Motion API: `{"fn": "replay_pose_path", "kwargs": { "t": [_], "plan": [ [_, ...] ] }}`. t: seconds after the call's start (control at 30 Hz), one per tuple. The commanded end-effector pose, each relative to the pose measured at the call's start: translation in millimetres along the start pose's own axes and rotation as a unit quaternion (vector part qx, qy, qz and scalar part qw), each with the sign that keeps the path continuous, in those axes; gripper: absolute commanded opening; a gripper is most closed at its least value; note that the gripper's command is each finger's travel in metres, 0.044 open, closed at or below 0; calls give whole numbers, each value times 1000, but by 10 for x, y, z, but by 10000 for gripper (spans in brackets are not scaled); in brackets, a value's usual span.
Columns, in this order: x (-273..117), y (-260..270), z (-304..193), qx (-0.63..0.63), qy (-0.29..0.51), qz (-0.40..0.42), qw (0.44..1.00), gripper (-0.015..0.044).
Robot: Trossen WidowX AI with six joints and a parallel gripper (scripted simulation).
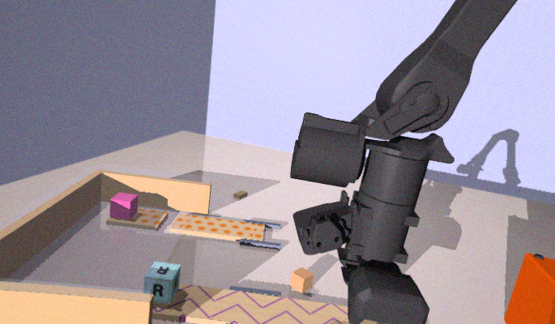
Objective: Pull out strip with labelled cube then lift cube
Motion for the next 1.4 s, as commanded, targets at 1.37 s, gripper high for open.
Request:
{"fn": "replay_pose_path", "kwargs": {
  "t": [1.37],
  "plan": [
    [44,-123,-510,-3,21,-5,1000,0]
  ]
}}
Point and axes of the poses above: the point midway between the two fingers, 35 mm back from their tips, its own x axis out along the fingers, its own y axis across the jaws, z = x × y, the point moved 1 cm from there along -x, back along the fingers, and after that the axes turned 12 degrees about x, right-handed, at the moved point
